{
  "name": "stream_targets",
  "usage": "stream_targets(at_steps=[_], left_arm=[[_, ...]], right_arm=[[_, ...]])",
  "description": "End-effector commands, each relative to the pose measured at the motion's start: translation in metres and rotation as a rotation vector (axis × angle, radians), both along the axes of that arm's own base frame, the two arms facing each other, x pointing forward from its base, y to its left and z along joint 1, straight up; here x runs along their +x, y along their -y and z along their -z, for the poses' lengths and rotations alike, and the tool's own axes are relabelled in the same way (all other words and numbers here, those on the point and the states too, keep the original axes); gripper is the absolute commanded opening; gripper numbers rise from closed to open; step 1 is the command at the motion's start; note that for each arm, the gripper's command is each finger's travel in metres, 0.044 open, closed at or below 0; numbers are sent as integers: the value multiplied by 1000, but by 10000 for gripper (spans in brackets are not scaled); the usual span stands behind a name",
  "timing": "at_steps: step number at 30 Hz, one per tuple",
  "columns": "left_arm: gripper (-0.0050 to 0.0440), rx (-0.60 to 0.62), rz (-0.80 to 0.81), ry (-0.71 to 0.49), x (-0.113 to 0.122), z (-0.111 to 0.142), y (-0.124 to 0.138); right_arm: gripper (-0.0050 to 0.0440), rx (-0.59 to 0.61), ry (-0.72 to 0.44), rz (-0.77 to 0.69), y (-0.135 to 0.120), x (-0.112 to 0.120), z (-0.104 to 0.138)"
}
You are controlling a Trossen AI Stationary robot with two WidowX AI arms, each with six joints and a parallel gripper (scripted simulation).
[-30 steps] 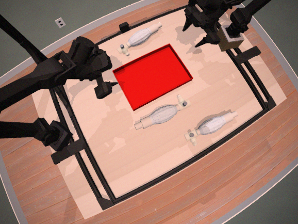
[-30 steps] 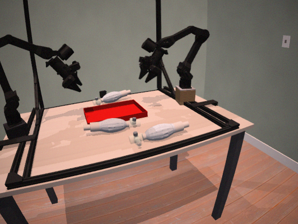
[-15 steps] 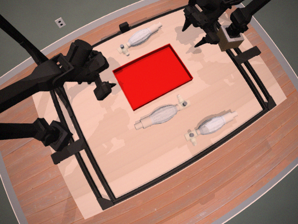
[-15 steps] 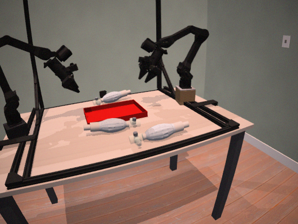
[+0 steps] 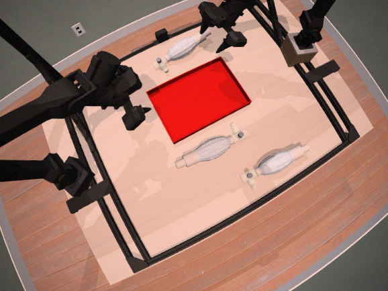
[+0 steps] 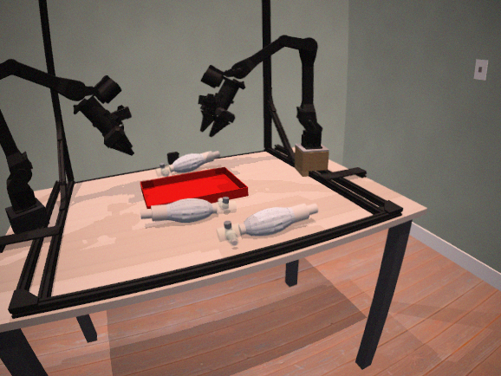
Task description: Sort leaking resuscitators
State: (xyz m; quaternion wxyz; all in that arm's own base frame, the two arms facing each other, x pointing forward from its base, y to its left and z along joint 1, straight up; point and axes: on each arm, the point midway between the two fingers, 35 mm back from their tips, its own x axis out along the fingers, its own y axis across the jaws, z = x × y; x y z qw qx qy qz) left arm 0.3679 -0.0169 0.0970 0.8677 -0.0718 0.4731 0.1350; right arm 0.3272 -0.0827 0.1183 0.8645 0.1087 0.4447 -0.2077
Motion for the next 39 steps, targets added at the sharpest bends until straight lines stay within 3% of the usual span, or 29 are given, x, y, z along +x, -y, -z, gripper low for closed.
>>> stream_targets(at_steps=[1, 11, 17, 18, 28, 35, 39], left_arm=[[440, 1, -5, 7, 10, 0, 7], [440, 9, -56, 37, 90, 44, 91], [440, 9, -56, 37, 90, 44, 91], [440, 13, -41, 15, 82, 47, 88], [440, 13, -41, 15, 82, 47, 88], [440, 13, -44, 18, 82, 46, 88], [440, 13, -44, 18, 82, 46, 88]], right_arm=[[409, -1, 2, 0, 0, 0, -1], [409, -1, 2, 0, 0, 0, -1], [409, -1, 2, 0, 0, 0, -1], [409, -1, 5, -10, -3, 12, -1], [409, -3, 16, -84, -46, 128, 25], [409, 1, 14, -96, -49, 128, 26], [409, -1, 17, -109, -63, 152, 38]])
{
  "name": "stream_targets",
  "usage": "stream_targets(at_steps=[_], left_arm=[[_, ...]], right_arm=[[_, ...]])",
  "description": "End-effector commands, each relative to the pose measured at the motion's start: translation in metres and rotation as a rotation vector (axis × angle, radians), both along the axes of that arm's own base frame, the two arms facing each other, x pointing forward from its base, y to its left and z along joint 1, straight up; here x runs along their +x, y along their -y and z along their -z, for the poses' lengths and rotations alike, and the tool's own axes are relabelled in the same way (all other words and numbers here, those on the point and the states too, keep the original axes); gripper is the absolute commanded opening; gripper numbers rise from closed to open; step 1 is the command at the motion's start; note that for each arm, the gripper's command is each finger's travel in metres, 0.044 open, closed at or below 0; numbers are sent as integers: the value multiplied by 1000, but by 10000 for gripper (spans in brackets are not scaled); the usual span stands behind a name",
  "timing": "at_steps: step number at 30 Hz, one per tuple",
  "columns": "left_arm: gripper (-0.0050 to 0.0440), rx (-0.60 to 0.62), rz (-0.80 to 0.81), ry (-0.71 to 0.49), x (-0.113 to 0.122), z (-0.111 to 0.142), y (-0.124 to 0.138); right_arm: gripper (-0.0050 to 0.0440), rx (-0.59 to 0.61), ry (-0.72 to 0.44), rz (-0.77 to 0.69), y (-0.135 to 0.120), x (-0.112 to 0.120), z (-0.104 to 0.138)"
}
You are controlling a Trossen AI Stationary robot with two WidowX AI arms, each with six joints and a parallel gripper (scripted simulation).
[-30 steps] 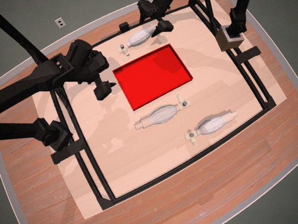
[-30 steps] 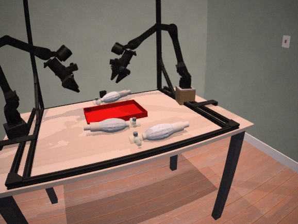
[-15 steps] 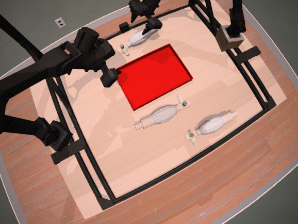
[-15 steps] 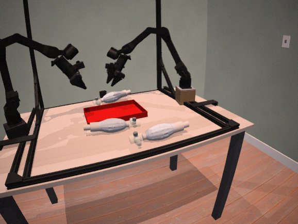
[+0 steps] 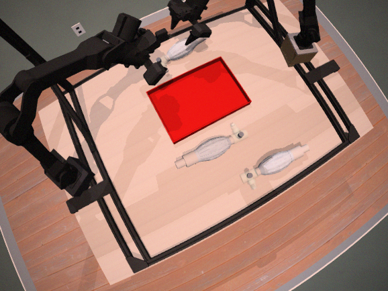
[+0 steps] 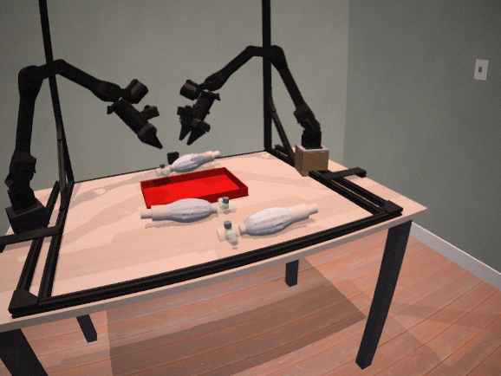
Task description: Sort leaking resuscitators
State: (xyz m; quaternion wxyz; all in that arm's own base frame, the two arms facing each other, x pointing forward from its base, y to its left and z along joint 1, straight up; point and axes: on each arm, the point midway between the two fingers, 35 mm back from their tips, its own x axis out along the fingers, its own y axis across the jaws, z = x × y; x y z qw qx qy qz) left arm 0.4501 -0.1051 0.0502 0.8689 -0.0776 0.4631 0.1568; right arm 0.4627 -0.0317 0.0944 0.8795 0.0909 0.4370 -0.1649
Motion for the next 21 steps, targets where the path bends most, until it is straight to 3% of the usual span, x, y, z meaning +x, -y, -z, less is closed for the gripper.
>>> stream_targets(at_steps=[1, 6, 21], left_arm=[[440, -1, 0, 1, 0, 0, 0], [440, -1, 0, 1, 0, 0, 0], [440, -5, -11, 20, 8, -3, 2]], right_arm=[[409, -4, -10, -17, -15, 22, 18], [409, -6, -5, -33, -34, 50, 38], [409, -3, -5, -39, -34, 49, 38]])
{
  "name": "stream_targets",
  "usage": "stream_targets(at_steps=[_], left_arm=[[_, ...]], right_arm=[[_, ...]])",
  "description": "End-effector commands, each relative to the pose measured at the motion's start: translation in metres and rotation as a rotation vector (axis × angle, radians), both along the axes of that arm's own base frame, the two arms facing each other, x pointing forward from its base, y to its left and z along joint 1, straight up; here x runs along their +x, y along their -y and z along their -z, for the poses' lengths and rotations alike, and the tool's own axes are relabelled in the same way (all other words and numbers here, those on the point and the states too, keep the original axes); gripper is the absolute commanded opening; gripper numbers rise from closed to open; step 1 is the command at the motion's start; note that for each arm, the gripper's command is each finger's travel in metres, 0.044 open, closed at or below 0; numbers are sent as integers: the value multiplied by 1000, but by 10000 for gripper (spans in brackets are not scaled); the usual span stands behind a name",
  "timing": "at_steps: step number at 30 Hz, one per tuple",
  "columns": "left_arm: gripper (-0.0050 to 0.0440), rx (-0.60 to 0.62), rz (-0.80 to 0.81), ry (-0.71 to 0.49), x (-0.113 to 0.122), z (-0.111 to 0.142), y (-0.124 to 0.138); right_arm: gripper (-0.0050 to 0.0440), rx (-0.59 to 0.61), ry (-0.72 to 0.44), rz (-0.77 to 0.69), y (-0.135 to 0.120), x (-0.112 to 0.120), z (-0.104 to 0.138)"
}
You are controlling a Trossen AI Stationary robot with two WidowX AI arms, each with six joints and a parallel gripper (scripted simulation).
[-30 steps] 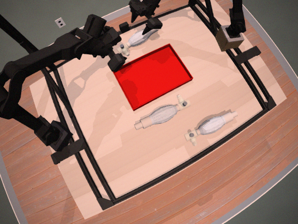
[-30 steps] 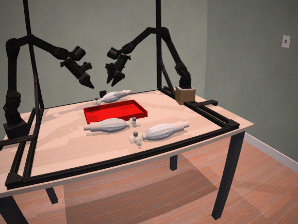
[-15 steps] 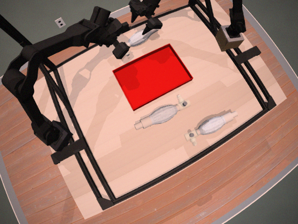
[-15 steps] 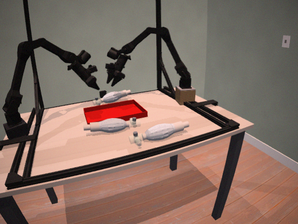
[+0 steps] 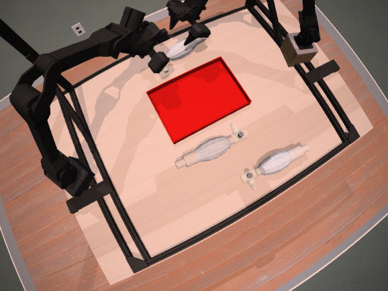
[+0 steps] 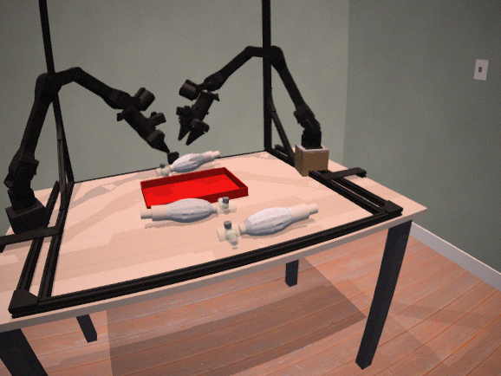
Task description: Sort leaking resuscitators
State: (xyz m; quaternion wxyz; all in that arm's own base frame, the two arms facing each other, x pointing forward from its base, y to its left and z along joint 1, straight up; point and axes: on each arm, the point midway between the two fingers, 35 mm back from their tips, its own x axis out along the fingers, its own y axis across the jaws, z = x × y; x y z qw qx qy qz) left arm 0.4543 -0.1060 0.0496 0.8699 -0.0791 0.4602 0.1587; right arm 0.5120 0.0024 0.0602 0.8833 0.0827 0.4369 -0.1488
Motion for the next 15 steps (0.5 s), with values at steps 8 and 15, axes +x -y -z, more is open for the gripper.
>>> stream_targets(at_steps=[8, 15], left_arm=[[440, -5, -7, 14, 4, -3, 1], [440, -4, -2, 8, 4, 57, 2]], right_arm=[[409, -2, -9, -2, 0, 0, 4], [409, -5, -8, 4, 0, 0, 54]])
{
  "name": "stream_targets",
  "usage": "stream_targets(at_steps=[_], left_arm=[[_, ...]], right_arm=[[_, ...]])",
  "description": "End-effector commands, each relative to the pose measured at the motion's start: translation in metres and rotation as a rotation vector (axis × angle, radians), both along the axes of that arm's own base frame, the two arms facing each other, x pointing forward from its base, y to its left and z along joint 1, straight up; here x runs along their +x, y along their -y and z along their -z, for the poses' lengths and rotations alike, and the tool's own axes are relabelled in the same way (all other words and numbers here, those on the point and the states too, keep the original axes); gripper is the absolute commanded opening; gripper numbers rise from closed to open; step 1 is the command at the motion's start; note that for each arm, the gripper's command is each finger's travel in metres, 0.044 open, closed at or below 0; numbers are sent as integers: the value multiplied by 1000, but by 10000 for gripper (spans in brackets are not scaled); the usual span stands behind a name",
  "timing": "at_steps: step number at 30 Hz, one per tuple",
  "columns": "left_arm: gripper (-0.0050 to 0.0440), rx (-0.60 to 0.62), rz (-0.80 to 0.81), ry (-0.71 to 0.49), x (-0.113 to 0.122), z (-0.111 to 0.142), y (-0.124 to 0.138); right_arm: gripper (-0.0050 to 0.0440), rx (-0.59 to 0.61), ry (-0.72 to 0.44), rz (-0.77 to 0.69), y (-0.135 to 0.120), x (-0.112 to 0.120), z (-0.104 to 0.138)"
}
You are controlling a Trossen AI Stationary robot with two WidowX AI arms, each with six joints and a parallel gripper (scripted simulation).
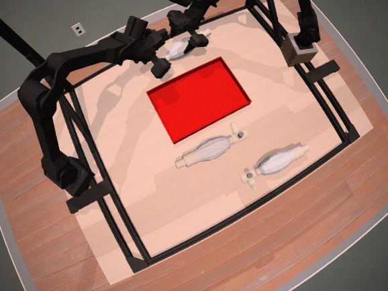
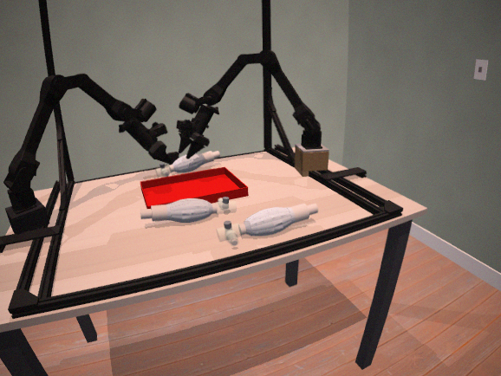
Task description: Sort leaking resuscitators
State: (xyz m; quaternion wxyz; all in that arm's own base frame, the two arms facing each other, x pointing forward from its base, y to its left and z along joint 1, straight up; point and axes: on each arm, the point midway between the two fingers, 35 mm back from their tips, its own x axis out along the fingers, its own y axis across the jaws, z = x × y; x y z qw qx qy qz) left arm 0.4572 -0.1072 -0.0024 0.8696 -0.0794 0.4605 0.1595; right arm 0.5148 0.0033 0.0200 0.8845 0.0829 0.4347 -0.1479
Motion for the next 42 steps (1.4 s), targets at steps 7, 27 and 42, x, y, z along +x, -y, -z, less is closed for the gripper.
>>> stream_targets(at_steps=[7, 27, 42], left_arm=[[440, -5, 0, 9, 1, 5, 0], [440, -3, -2, 9, 0, 5, 0], [440, -3, -3, 9, 1, 45, 1]], right_arm=[[409, -5, -14, 6, 1, -3, 14], [409, 0, -3, 4, 1, -3, 13], [409, -6, -15, 5, 0, -3, 64]])
